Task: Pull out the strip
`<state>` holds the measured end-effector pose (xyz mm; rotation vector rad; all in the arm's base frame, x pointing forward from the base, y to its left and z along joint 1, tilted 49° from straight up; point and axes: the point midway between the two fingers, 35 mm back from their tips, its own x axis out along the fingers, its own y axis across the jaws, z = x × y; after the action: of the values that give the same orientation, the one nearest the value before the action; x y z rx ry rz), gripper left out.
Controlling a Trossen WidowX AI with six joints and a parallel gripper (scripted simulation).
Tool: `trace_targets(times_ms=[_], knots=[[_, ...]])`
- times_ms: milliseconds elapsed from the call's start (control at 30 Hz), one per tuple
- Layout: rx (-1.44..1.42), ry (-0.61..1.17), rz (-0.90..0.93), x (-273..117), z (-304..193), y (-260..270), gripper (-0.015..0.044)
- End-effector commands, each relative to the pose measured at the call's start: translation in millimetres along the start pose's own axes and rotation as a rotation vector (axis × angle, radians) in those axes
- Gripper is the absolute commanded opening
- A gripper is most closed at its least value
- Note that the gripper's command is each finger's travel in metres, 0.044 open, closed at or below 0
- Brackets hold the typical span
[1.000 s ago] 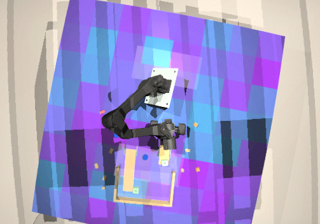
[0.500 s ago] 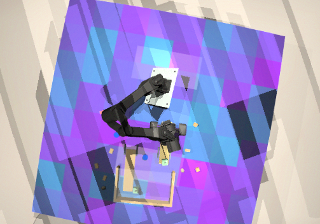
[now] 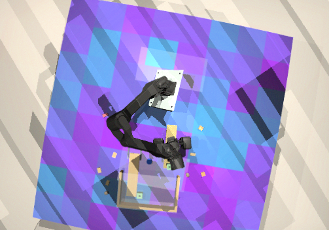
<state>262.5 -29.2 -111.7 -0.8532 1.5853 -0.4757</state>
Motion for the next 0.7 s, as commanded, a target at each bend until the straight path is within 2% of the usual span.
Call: trace_targets(times_ms=[0,667], knots=[[-0.001,-0.002,-0.003,-2,14,-2,0.044],[0.002,-0.005,-0.003,-12,96,-11,0.044]])
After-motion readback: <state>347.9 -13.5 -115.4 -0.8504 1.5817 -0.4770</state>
